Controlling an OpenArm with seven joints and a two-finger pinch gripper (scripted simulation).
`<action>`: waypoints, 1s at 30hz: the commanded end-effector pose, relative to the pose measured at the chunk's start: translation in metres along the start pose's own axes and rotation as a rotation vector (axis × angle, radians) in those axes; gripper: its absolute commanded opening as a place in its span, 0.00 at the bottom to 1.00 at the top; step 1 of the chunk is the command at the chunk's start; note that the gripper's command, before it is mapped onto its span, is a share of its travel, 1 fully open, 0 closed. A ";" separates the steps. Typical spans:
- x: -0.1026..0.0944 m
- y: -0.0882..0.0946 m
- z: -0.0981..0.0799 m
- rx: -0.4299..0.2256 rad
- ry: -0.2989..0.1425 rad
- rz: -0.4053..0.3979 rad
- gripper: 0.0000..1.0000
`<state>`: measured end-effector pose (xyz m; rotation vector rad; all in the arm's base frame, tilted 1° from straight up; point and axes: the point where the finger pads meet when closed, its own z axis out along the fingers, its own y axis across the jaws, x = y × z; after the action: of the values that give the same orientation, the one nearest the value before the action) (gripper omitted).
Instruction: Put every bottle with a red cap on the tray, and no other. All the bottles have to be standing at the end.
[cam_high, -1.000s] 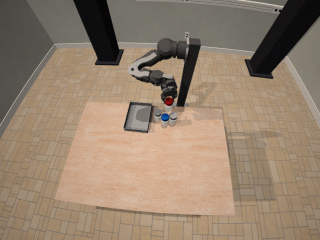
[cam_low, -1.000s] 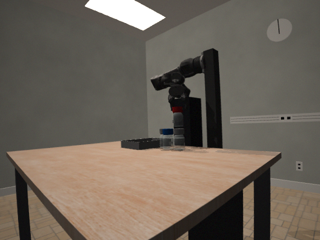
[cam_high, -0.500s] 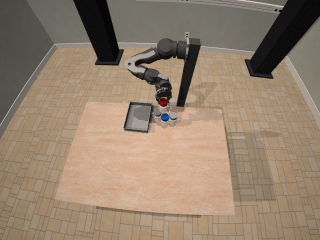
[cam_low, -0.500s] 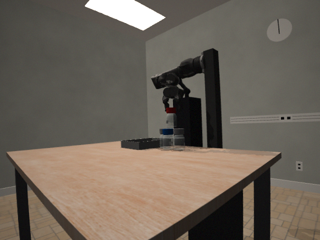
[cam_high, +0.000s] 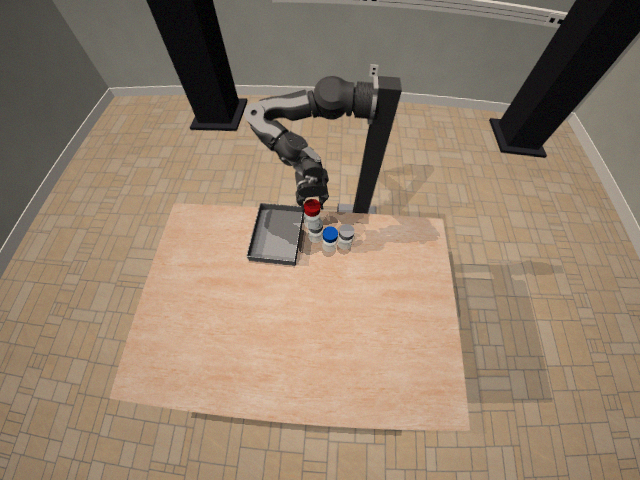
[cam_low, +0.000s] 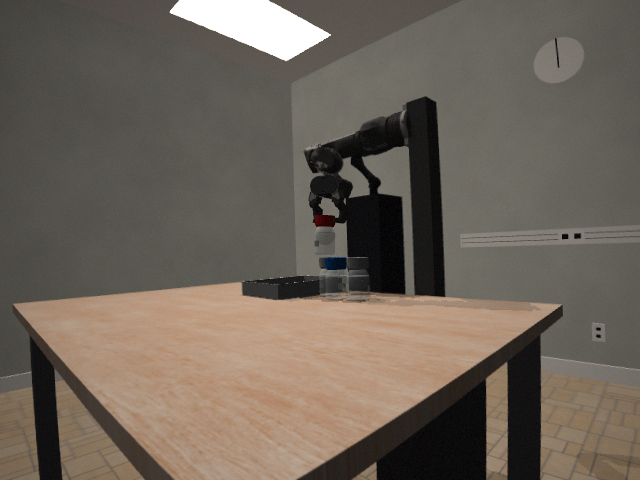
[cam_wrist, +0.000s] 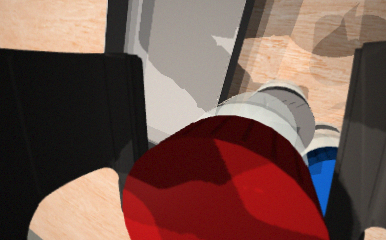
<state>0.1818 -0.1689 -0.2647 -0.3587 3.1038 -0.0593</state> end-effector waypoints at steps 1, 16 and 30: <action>-0.002 -0.007 0.000 -0.036 0.014 -0.044 0.00; -0.005 -0.040 0.001 -0.029 0.011 -0.040 0.00; -0.005 -0.040 0.001 -0.029 0.012 -0.040 0.00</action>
<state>0.1960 -0.2074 -0.2646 -0.2462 3.0154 -0.1094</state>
